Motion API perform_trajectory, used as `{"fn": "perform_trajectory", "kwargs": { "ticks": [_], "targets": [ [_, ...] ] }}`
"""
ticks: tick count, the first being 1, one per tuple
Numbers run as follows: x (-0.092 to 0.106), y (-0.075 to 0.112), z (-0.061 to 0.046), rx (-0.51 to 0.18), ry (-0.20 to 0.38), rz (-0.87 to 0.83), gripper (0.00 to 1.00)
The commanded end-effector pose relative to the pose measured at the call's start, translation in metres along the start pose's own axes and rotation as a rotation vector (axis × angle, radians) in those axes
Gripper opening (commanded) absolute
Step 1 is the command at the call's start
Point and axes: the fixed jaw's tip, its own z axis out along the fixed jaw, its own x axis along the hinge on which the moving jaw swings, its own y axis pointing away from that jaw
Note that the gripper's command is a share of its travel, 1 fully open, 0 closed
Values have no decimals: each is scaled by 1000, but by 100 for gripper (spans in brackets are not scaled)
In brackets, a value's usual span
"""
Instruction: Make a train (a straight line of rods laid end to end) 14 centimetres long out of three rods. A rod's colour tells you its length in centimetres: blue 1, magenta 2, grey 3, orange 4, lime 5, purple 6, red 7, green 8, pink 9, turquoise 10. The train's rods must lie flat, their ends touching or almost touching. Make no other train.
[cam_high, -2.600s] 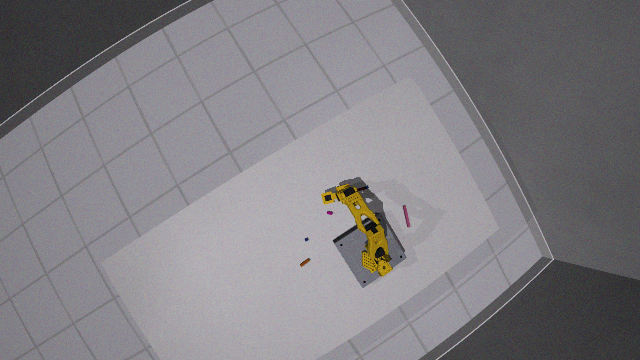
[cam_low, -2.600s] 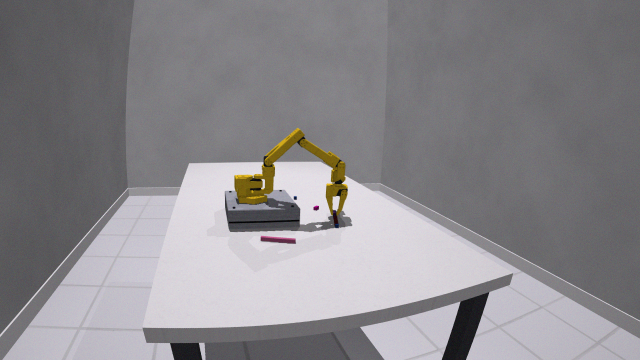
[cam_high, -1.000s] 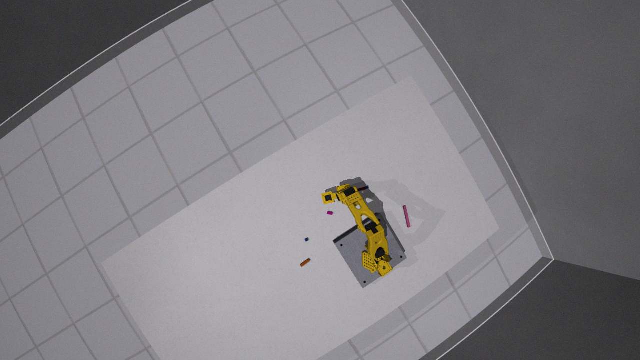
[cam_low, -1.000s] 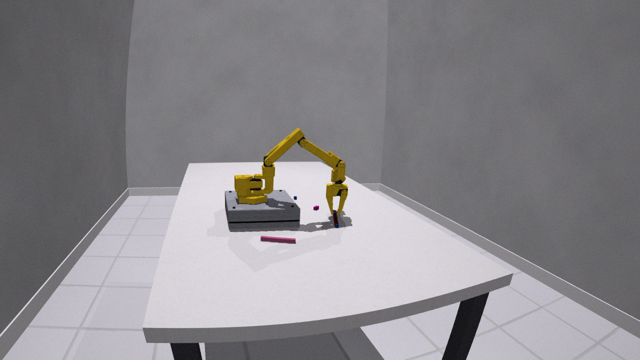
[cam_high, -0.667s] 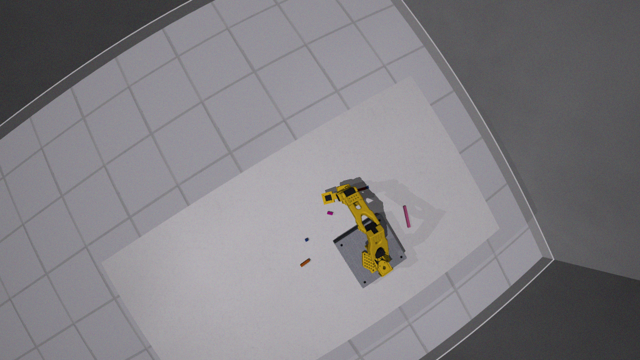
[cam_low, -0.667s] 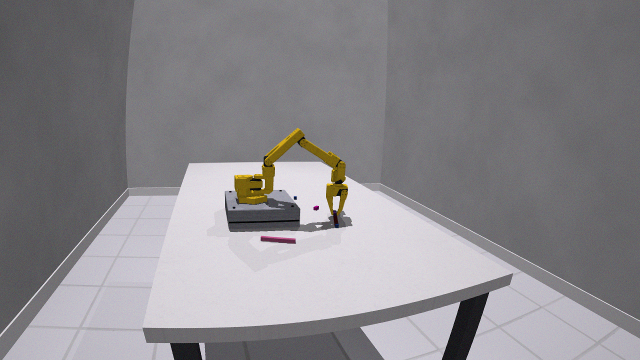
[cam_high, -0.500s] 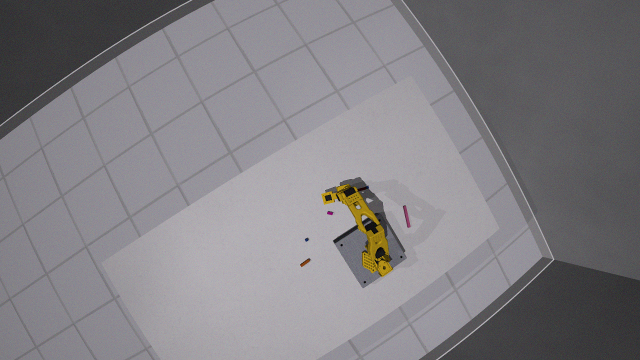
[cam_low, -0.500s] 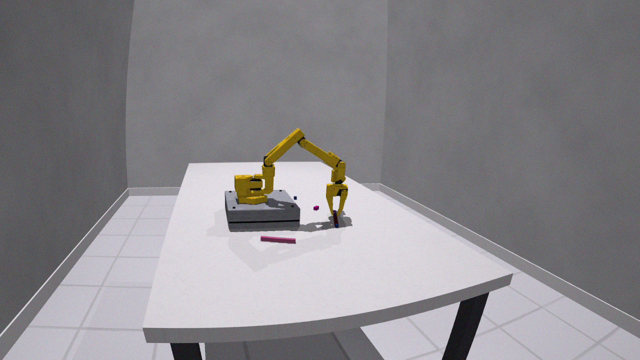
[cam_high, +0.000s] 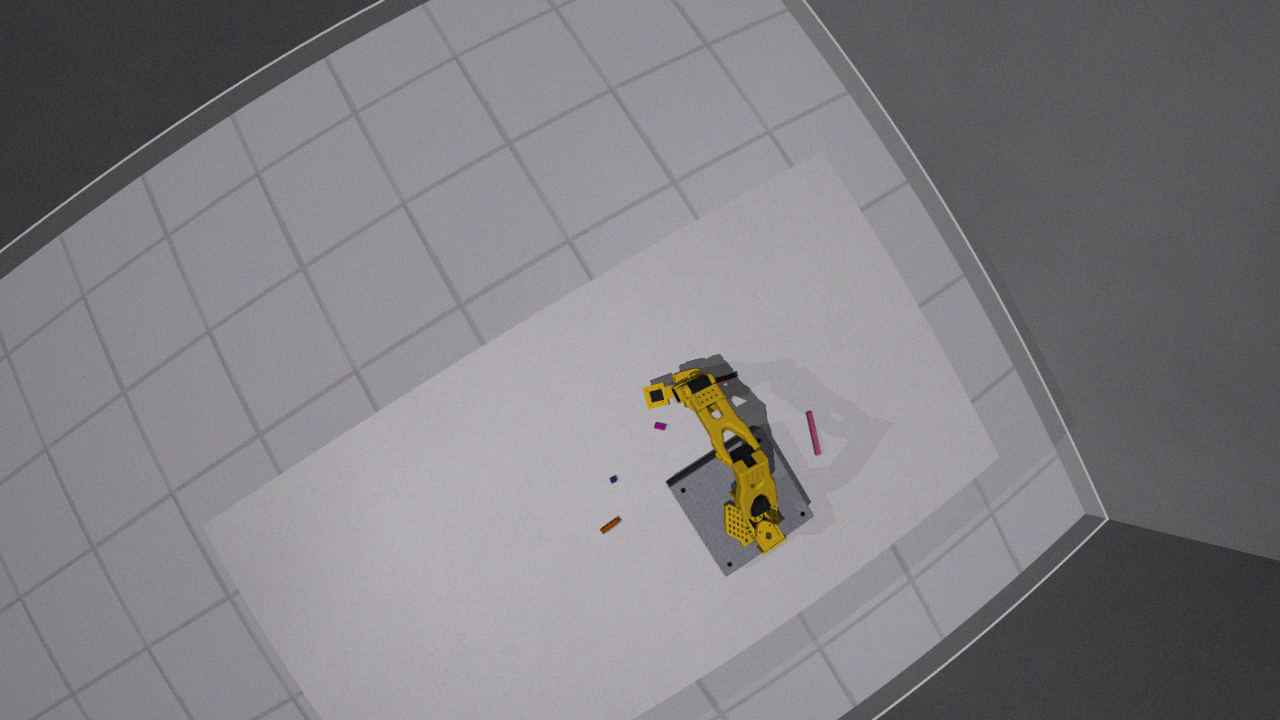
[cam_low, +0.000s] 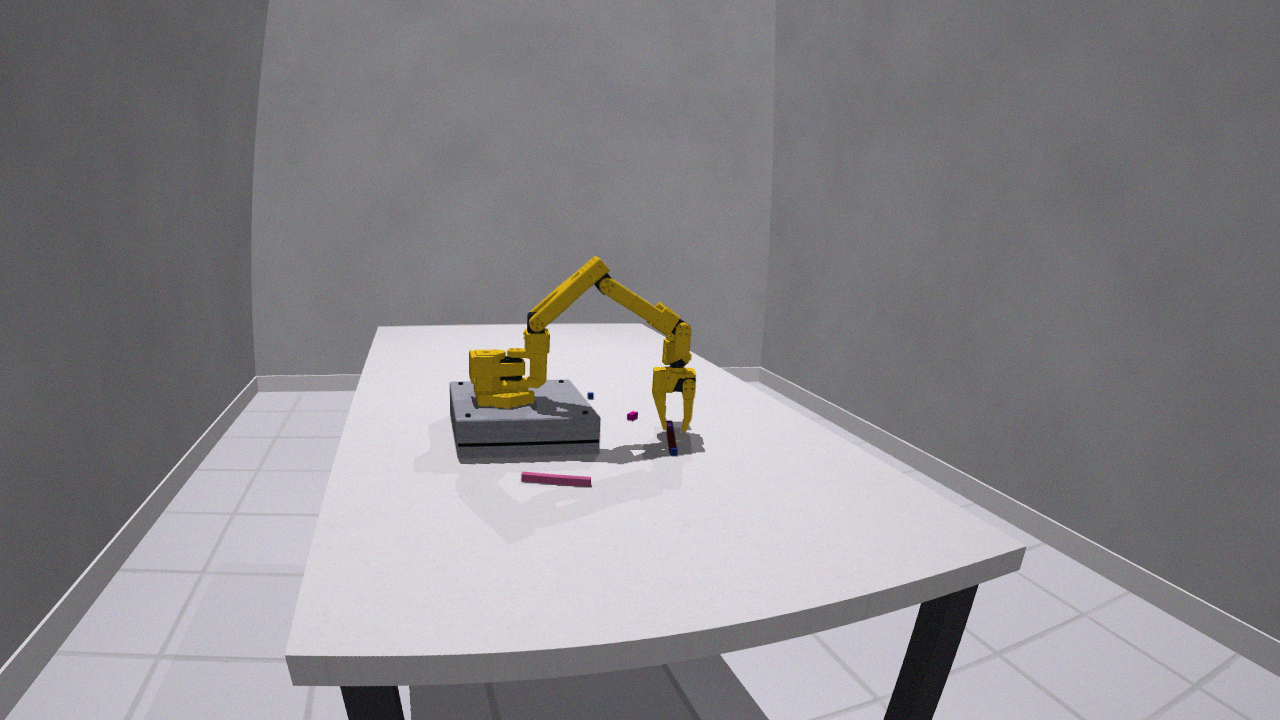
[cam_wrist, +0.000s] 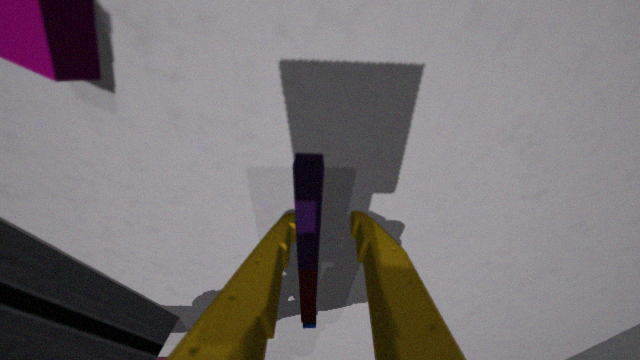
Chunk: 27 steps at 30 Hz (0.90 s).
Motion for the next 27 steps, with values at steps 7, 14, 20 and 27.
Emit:
{"fn": "perform_trajectory", "kwargs": {
  "ticks": [7, 14, 20, 27],
  "targets": [
    [2, -3, -3, 13, -4, 2, 17],
    [2, -1, -4, 13, -4, 2, 17],
    [2, 2, -5, 13, -4, 2, 17],
    [2, 5, -6, 13, -4, 2, 17]
  ]
}}
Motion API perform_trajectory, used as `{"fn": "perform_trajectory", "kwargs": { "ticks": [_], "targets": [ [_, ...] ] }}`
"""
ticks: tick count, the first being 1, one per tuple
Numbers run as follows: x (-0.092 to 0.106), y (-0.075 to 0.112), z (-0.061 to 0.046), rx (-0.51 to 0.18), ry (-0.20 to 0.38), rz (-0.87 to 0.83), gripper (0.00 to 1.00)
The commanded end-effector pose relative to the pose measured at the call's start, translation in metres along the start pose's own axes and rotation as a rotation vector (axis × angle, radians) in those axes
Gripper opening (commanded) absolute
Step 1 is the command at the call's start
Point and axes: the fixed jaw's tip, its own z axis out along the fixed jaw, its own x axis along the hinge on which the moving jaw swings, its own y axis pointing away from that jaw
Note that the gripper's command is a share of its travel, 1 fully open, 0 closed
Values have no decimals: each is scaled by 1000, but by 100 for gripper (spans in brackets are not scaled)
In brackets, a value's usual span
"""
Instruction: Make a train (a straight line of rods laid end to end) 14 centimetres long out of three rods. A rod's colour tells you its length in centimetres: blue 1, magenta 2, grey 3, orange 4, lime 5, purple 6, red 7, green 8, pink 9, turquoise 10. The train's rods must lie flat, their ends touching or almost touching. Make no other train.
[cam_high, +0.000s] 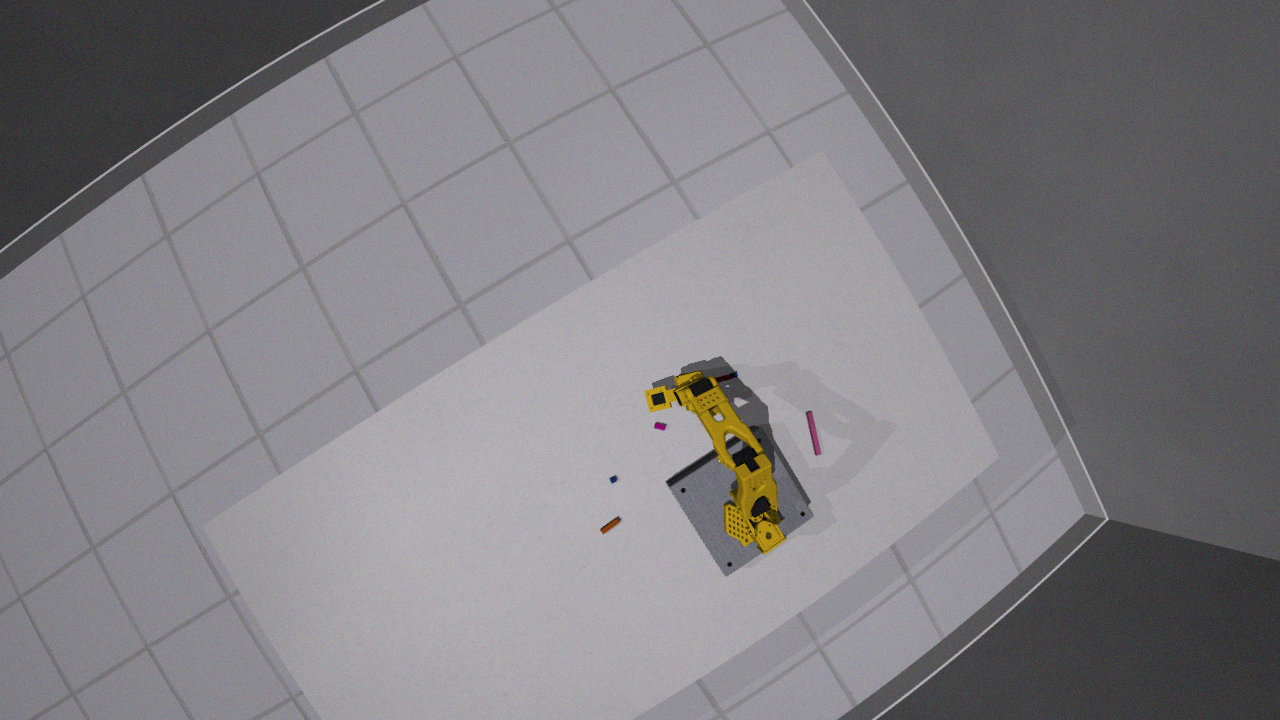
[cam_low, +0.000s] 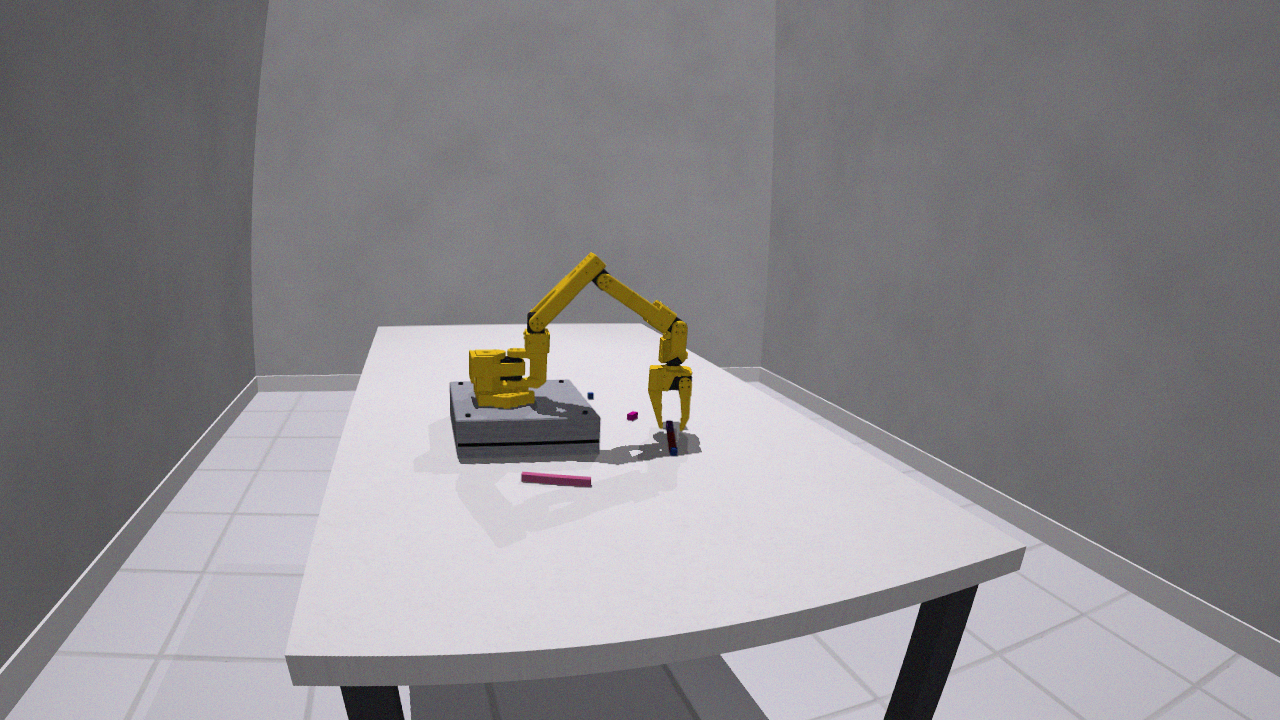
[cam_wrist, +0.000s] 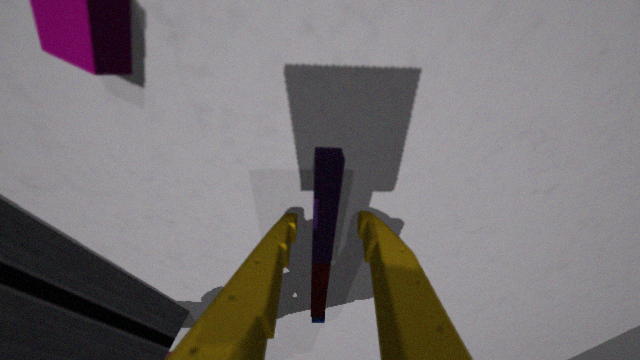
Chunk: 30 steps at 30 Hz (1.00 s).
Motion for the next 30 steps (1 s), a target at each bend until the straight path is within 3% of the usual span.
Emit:
{"fn": "perform_trajectory", "kwargs": {
  "ticks": [1, 20, 30],
  "targets": [
    [0, -2, -4, 19, -5, 2, 17],
    [0, -2, -4, 19, -5, 2, 17],
    [0, -2, -10, 19, -5, 2, 17]
  ]
}}
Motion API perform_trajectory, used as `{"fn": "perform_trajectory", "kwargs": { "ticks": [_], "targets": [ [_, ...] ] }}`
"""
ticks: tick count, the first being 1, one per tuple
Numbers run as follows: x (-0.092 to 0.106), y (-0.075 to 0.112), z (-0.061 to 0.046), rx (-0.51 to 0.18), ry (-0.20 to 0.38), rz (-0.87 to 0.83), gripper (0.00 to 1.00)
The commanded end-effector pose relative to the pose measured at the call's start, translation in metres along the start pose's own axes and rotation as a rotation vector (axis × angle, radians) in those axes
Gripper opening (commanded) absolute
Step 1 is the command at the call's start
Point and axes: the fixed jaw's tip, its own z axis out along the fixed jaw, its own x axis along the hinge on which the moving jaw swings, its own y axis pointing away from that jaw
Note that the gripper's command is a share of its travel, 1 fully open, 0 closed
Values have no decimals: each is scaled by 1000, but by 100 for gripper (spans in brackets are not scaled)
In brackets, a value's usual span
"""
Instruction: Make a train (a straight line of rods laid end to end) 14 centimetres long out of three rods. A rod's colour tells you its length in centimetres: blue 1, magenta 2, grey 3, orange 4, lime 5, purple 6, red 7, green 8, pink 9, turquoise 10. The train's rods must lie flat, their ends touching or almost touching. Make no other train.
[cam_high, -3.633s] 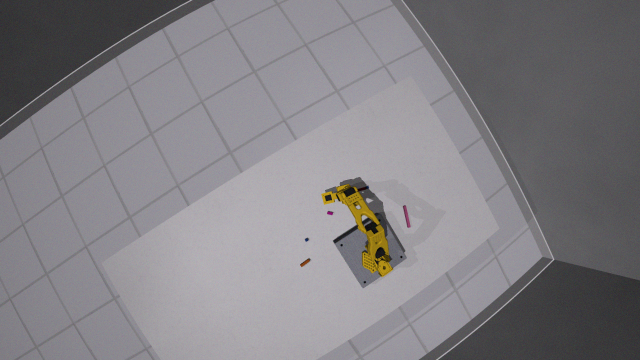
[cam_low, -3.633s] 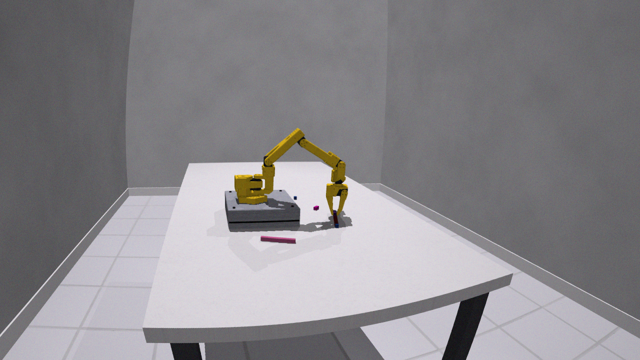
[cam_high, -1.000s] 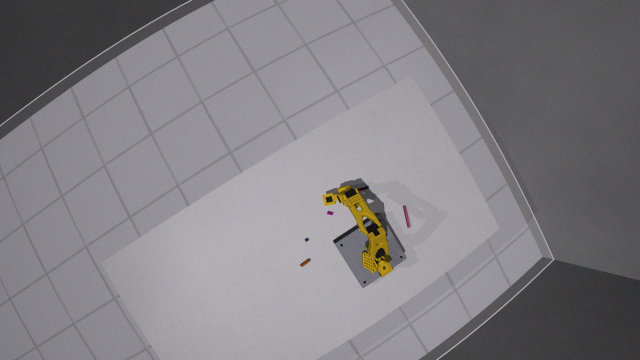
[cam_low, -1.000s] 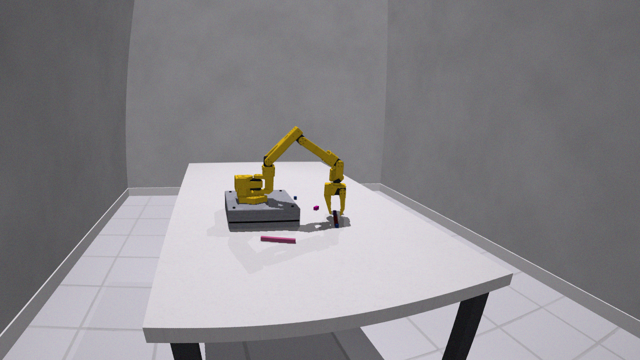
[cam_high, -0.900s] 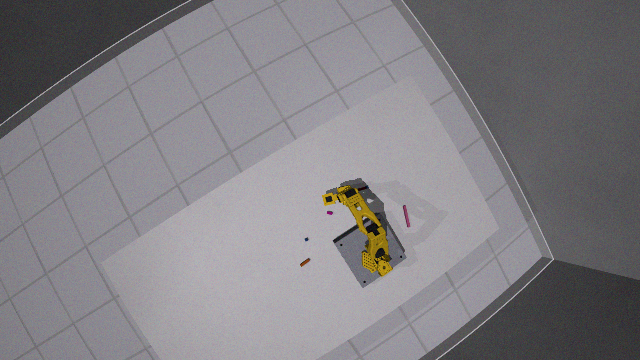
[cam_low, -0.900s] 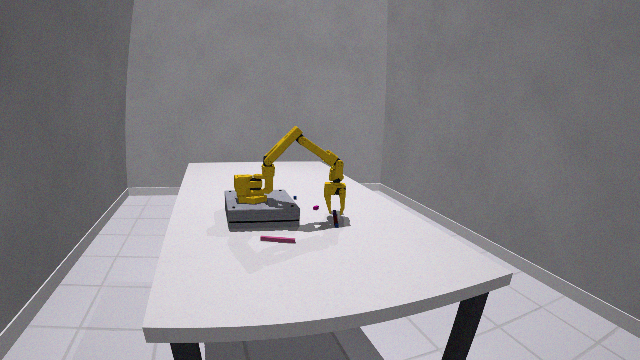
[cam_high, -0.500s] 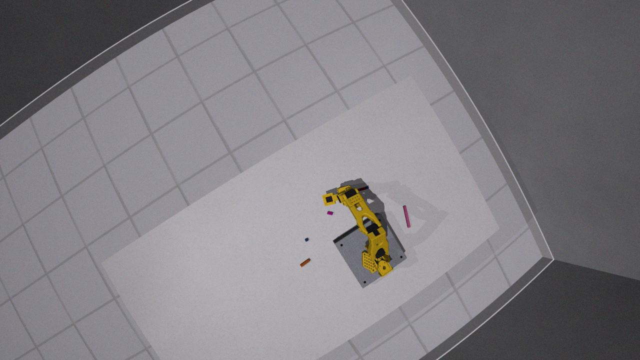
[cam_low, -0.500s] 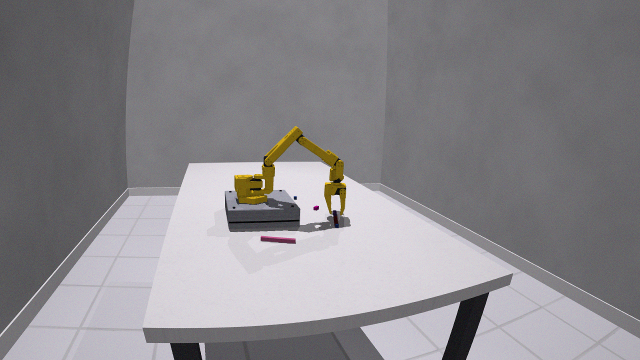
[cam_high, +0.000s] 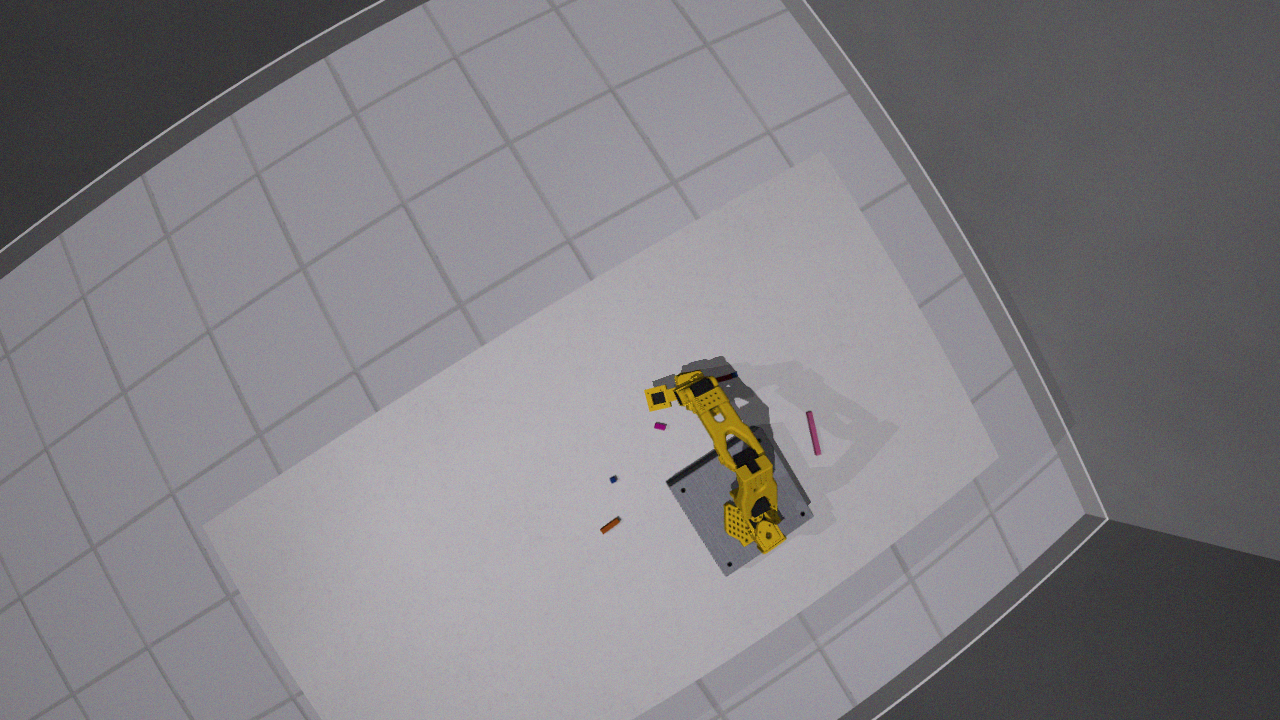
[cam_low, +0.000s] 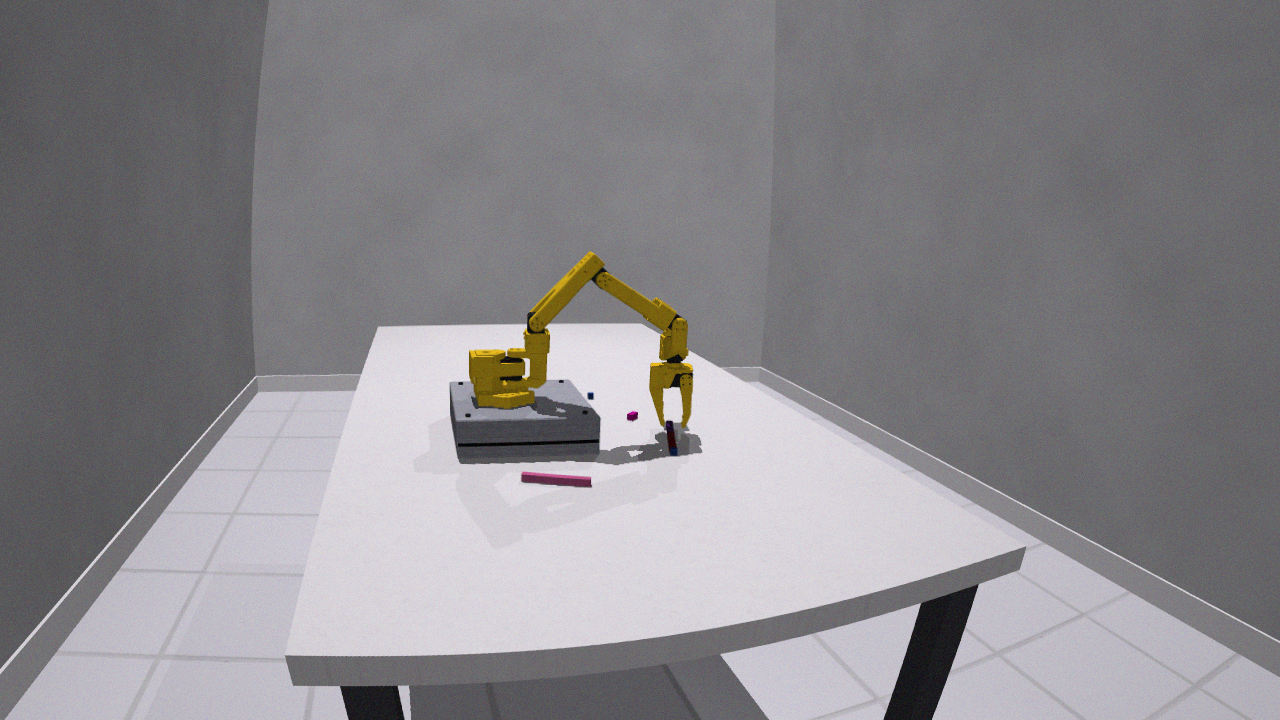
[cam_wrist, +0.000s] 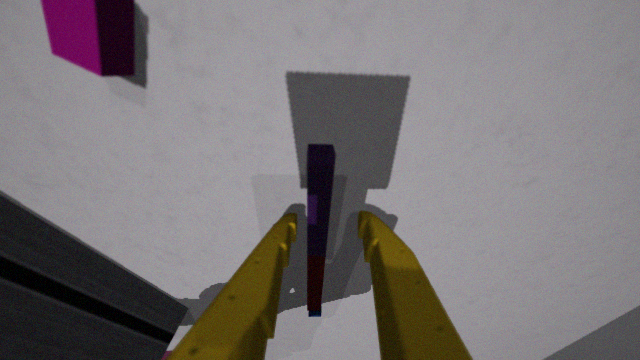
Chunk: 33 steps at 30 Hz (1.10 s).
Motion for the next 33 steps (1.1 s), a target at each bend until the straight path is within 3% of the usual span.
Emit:
{"fn": "perform_trajectory", "kwargs": {
  "ticks": [1, 10, 29, 33],
  "targets": [
    [0, 1, -7, 3, -2, 2, 17],
    [0, 1, -17, 3, -2, 2, 17],
    [0, 1, -22, 3, -2, 2, 17],
    [0, 0, -27, 3, -2, 2, 17]
  ]
}}
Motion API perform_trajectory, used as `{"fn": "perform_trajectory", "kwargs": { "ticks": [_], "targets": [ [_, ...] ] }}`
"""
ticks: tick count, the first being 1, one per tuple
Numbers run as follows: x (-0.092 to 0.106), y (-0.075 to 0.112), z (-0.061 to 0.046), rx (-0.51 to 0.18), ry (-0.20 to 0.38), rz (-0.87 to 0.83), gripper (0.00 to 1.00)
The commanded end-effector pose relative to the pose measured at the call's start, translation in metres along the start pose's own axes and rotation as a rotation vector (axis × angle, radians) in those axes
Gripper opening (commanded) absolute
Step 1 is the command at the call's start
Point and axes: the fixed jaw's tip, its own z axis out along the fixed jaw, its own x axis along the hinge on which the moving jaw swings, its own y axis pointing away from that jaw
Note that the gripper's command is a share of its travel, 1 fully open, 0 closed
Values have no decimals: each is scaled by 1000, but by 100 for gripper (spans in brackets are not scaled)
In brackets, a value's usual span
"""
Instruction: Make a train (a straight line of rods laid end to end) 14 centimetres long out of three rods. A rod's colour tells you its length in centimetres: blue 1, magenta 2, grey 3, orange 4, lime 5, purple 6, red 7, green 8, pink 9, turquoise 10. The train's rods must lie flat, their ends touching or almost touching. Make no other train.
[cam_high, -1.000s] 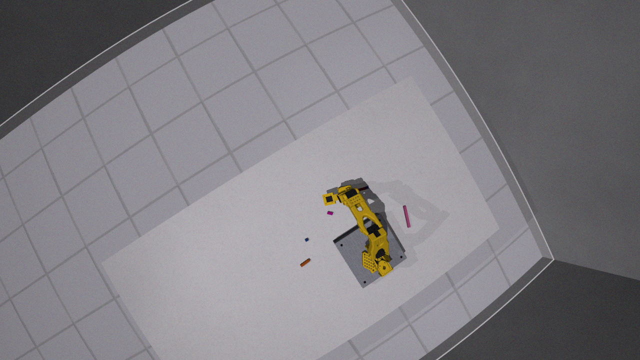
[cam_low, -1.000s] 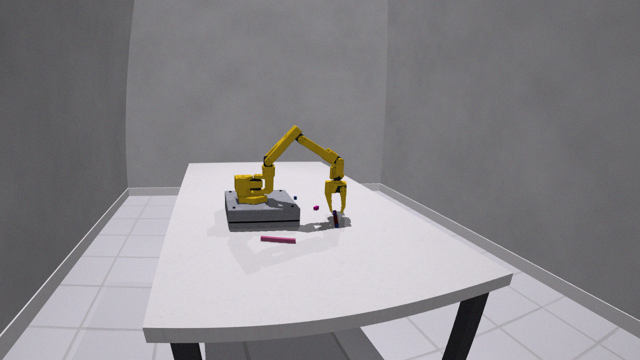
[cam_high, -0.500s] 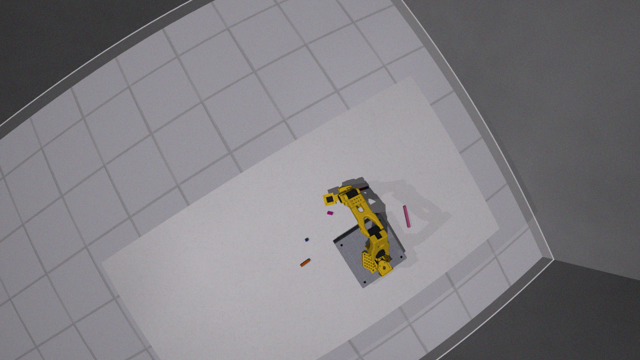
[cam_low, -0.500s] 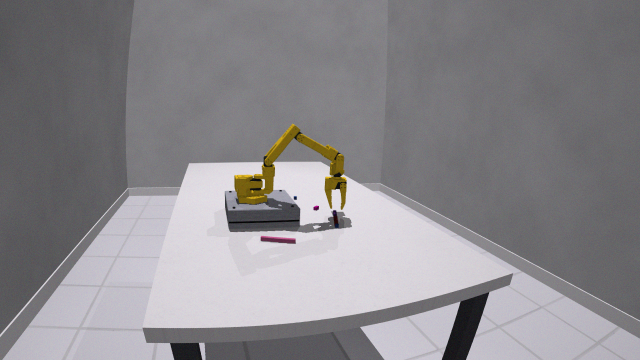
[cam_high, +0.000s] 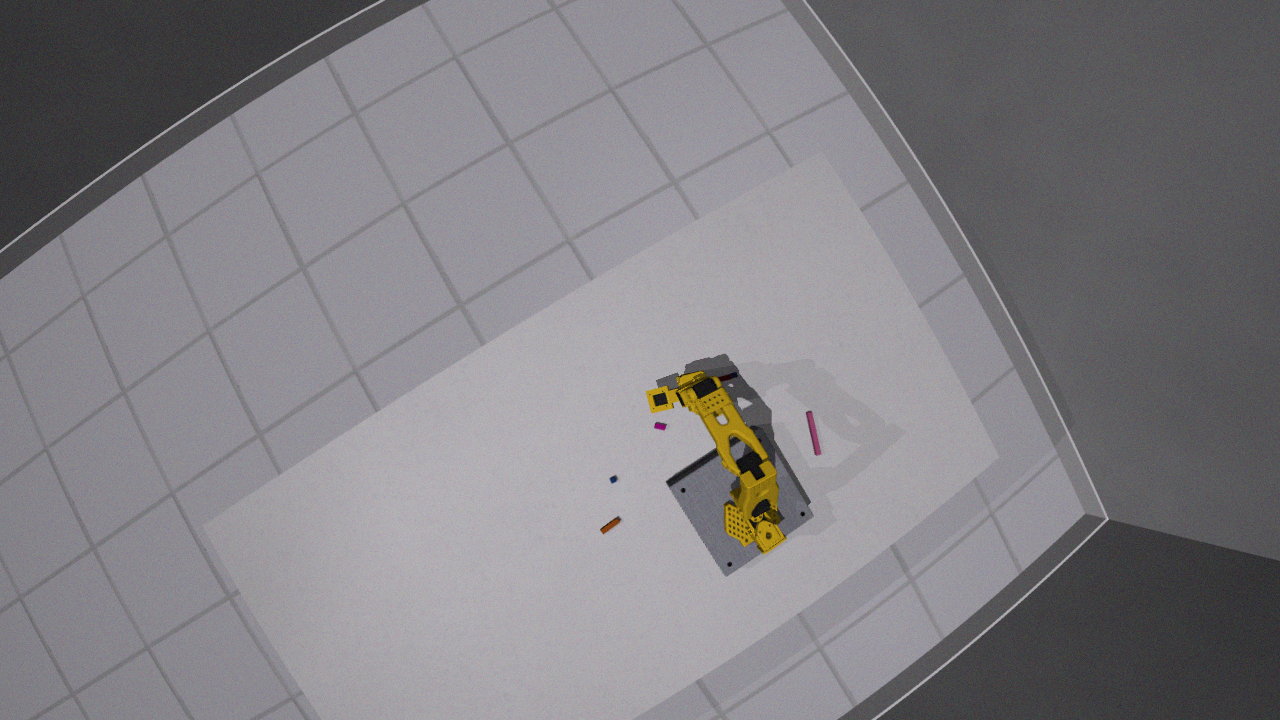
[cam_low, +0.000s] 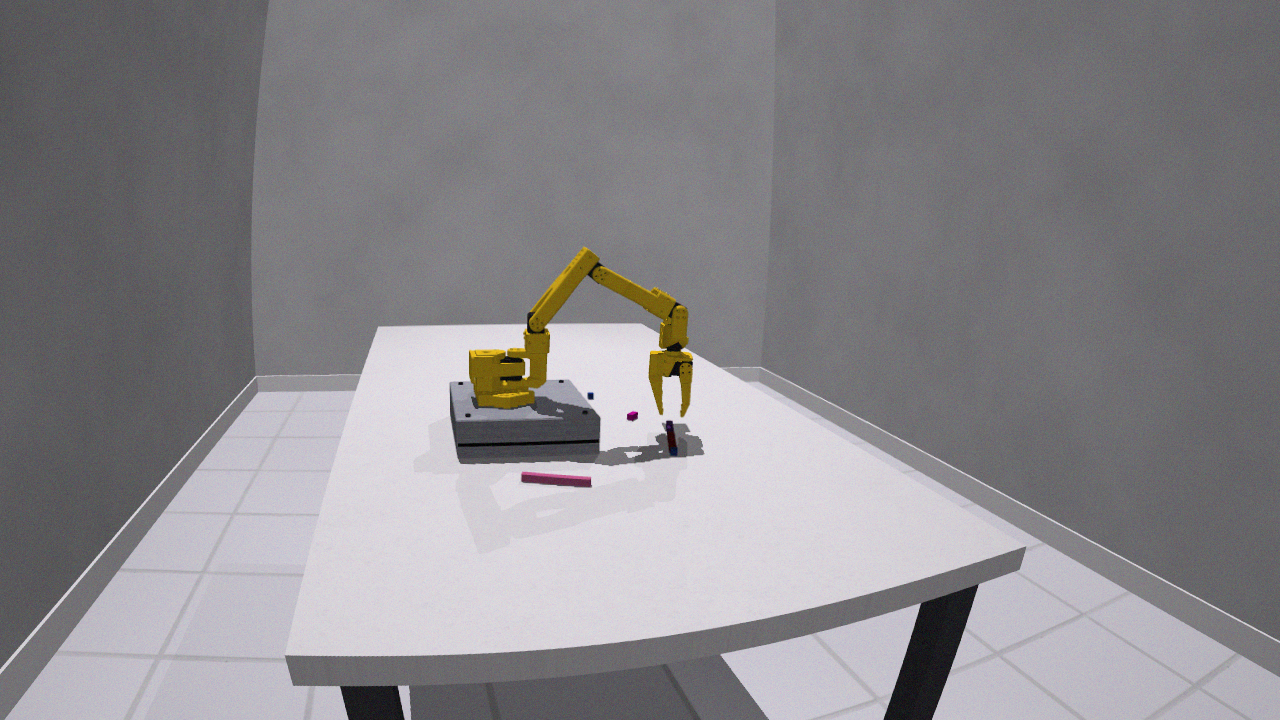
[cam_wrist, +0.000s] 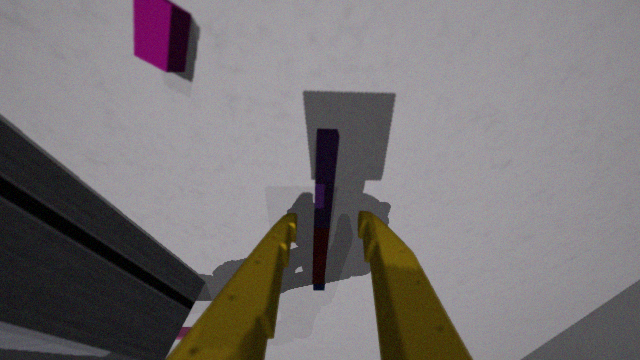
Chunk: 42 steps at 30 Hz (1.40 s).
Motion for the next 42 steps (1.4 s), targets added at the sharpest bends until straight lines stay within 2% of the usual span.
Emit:
{"fn": "perform_trajectory", "kwargs": {
  "ticks": [1, 10, 16, 42],
  "targets": [
    [0, -3, -10, 19, -6, 2, 17],
    [-1, -2, -26, 19, -6, 2, 17],
    [-1, -2, -30, 19, -6, 2, 17],
    [-1, -2, -31, 20, -6, 6, 17]
  ]
}}
